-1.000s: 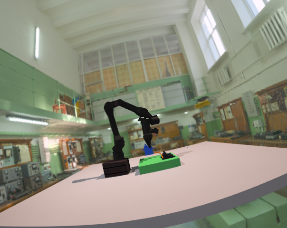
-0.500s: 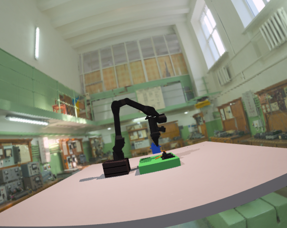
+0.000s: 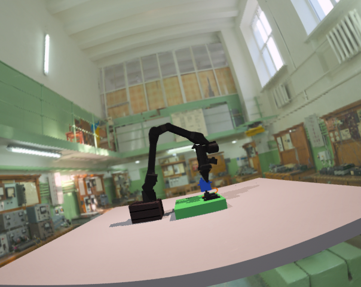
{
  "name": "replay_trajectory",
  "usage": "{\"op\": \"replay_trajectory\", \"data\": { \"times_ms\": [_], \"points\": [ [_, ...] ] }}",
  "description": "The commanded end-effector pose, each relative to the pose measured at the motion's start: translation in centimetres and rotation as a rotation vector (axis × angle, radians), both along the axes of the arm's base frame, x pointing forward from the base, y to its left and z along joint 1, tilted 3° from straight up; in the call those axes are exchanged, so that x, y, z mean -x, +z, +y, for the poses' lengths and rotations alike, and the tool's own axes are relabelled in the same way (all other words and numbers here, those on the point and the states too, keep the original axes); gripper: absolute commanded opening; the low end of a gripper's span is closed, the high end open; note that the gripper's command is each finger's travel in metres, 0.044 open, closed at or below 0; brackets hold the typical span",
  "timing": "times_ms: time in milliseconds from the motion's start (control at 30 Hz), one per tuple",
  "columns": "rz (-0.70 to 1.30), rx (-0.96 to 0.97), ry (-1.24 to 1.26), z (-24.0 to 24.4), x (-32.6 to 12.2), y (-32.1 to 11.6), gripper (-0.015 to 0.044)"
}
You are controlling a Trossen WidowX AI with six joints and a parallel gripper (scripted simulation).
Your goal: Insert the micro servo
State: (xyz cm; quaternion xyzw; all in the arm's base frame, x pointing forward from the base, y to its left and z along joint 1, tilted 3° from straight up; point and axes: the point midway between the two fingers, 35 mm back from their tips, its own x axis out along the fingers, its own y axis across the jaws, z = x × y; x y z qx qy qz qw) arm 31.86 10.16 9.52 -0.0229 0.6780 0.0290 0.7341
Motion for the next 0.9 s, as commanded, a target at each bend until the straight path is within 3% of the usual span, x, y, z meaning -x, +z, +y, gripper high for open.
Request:
{"op": "replay_trajectory", "data": {
  "times_ms": [0,867],
  "points": [
    [-0.006,-0.004,0.006,0.1,-0.5,0.2,0.0000],
    [-0.005,-0.004,0.006,0.2,-0.7,-1.8,0.0000]
  ]
}}
